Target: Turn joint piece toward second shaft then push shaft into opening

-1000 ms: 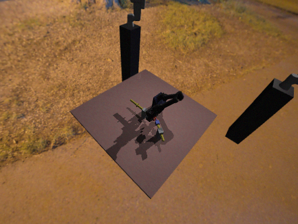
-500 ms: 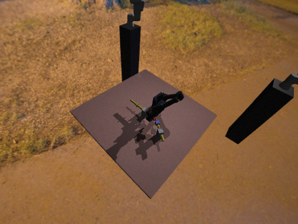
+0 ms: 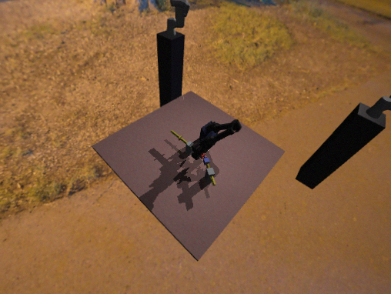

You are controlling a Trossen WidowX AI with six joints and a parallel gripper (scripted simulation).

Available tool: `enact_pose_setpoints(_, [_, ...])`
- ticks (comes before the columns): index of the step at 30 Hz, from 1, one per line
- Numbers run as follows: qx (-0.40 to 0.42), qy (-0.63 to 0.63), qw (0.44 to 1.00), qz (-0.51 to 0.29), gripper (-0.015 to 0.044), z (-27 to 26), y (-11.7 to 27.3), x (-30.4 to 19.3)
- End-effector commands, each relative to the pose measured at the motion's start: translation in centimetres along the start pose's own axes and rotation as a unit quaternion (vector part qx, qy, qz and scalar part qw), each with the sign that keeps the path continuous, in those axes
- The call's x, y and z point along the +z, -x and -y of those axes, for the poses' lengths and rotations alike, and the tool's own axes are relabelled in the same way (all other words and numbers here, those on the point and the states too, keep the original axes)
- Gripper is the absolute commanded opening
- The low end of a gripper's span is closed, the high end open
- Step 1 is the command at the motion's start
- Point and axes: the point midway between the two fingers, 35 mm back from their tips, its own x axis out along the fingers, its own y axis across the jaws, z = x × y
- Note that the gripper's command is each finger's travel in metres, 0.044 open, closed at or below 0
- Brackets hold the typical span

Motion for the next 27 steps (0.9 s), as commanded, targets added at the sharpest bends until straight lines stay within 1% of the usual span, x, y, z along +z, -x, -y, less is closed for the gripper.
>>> enact_pose_setpoints(1, [0.000, 0.000, 1.000, 0.000, 0.0304, 0.0, 0.0, 0.0])
enact_pose_setpoints(6, [0.000, 0.000, 1.000, 0.000, 0.0436, 0.0, 0.0, 0.0])
enact_pose_setpoints(19, [-0.001, 0.000, 1.000, -0.003, 0.0440, 0.0, 0.1, 0.0])
enact_pose_setpoints(24, [0.000, -0.001, 0.998, -0.058, 0.0440, 0.1, 2.6, 0.2])
enact_pose_setpoints(27, [0.001, -0.001, 0.998, -0.060, 0.0440, 0.0, 2.7, 0.2])
